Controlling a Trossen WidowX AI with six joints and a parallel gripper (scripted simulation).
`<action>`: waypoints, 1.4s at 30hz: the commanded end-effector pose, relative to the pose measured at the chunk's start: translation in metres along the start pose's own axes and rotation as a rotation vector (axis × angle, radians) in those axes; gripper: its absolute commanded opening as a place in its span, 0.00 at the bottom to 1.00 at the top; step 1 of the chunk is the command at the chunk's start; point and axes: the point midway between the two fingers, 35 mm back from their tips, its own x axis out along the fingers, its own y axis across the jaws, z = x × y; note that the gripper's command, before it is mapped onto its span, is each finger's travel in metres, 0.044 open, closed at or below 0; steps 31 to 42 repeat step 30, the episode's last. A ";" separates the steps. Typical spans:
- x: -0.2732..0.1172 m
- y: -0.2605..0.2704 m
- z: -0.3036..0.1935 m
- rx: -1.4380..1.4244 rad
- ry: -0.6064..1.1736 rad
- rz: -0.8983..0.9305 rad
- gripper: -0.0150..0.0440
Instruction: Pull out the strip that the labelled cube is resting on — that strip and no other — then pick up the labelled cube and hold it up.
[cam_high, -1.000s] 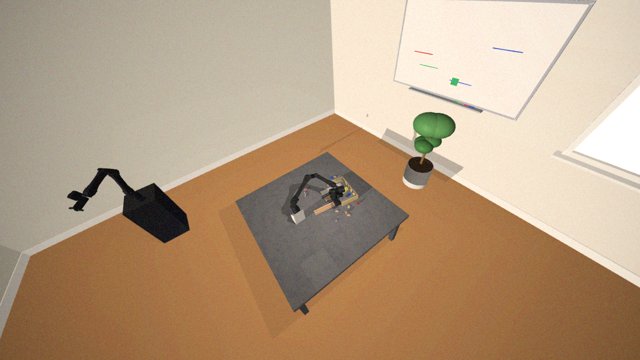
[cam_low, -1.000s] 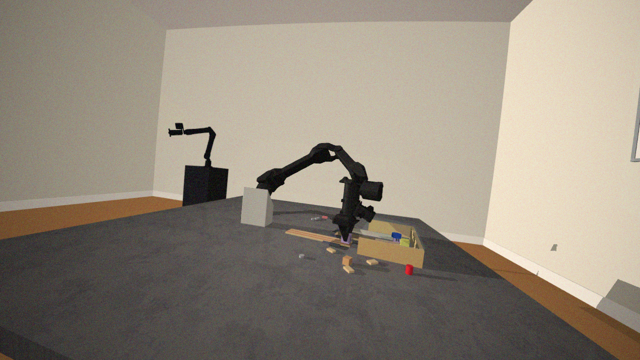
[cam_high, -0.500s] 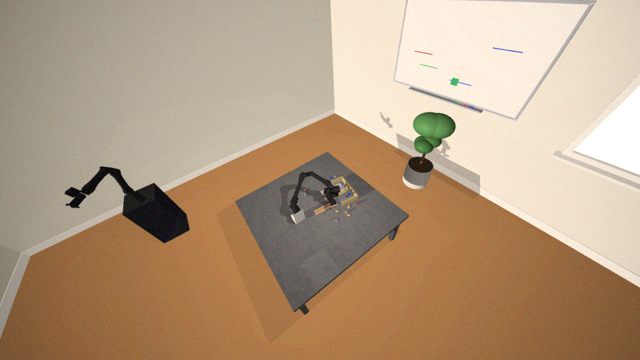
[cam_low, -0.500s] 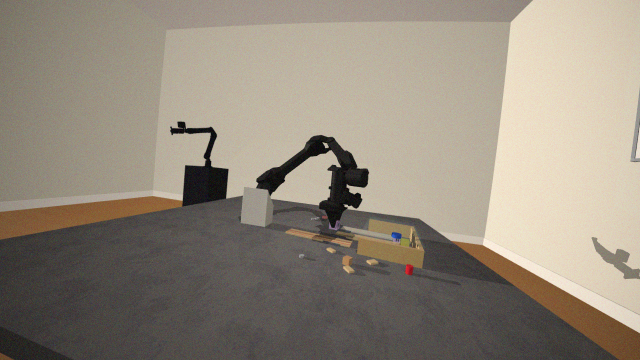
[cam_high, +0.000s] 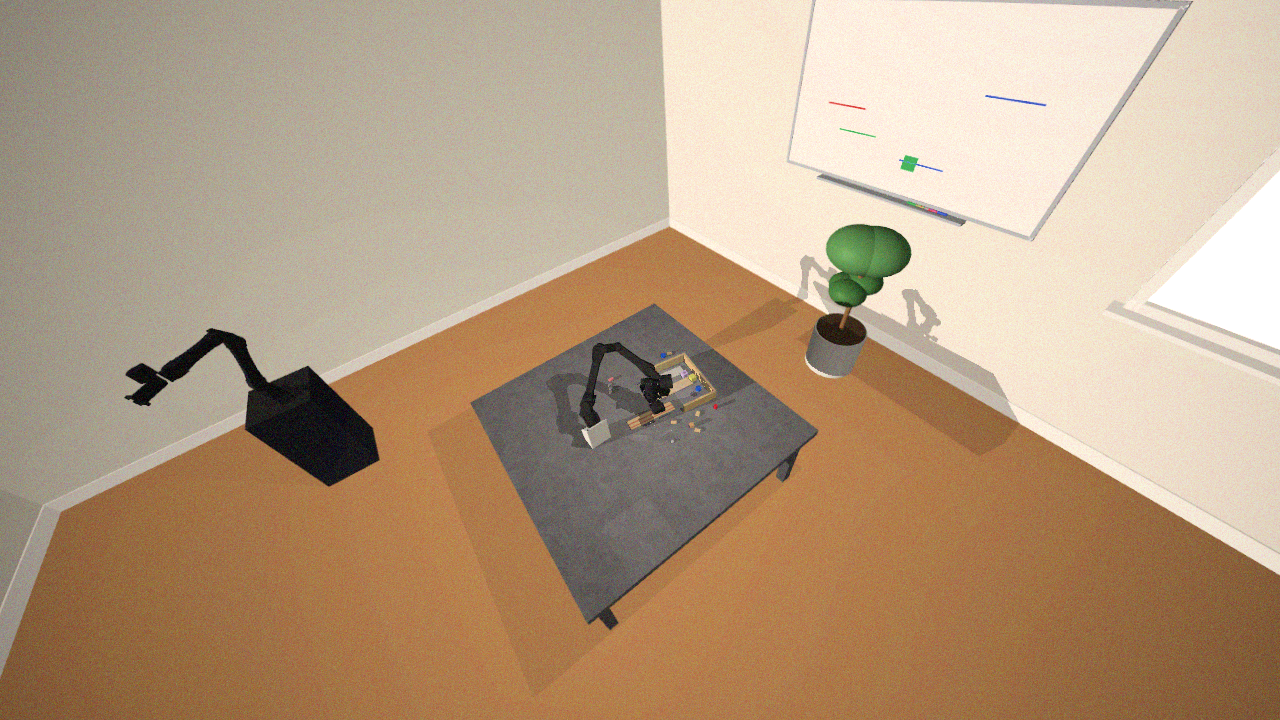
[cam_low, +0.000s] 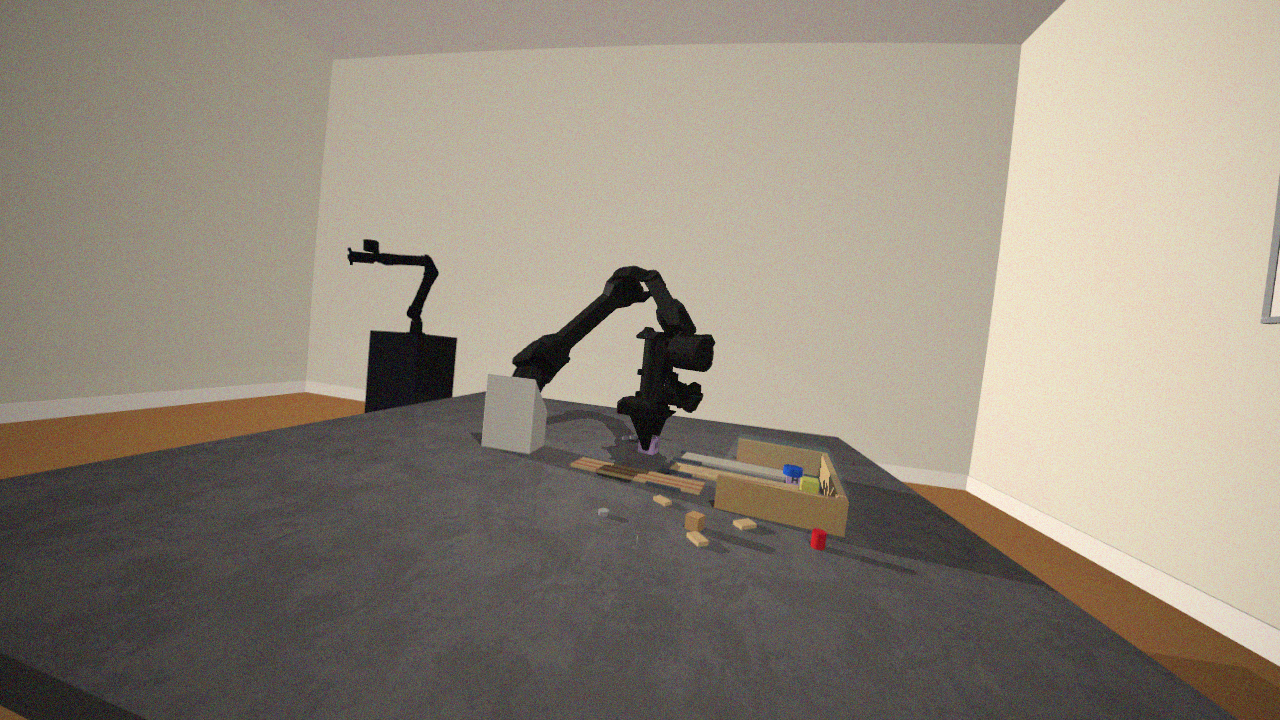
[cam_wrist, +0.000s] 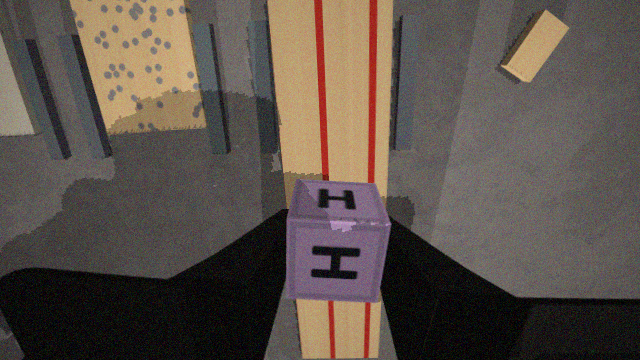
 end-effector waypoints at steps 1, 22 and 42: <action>0.000 -0.001 -0.008 -0.003 0.001 -0.004 0.25; -0.035 -0.001 -0.008 -0.003 0.001 -0.006 0.25; -0.035 -0.001 -0.008 -0.003 0.001 -0.006 0.25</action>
